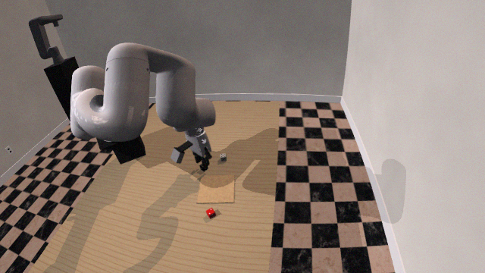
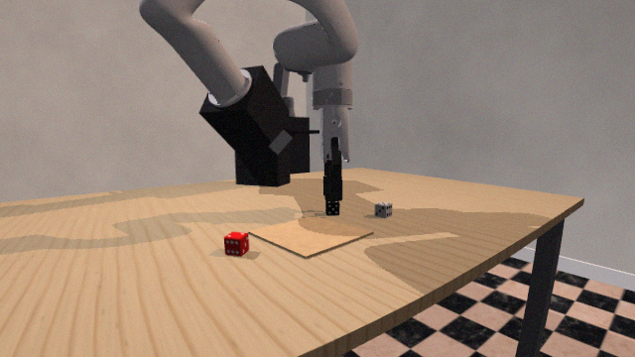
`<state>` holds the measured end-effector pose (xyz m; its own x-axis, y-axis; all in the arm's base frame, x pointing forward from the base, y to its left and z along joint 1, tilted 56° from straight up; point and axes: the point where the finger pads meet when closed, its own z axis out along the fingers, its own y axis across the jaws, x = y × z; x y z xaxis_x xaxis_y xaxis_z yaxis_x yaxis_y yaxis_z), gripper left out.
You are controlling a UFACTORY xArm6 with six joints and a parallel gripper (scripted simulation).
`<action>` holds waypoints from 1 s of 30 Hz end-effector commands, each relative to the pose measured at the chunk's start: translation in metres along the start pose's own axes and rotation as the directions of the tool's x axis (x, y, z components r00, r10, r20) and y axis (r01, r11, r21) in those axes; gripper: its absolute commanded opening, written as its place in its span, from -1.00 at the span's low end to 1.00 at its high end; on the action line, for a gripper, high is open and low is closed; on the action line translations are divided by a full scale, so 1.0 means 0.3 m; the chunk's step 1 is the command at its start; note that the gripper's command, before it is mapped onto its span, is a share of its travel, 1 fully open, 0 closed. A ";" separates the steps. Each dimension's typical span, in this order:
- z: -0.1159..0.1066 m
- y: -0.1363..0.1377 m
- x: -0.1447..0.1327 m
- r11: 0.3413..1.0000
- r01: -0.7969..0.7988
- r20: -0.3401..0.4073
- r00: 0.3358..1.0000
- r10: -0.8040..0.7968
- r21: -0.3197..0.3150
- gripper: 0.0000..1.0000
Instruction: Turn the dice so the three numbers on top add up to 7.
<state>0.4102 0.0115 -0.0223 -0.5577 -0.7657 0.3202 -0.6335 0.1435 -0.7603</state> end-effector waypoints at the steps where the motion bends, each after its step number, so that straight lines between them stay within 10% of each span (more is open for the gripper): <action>1: -0.002 -0.001 -0.002 1.000 0.000 0.002 1.000 0.000 0.000 -0.17; 30: 0.074 -0.001 -0.002 1.000 0.000 0.002 1.000 0.000 0.000 -0.17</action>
<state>0.4204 -0.0007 -0.0333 -0.5579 -0.7656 0.3205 -0.6337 0.1436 -0.7601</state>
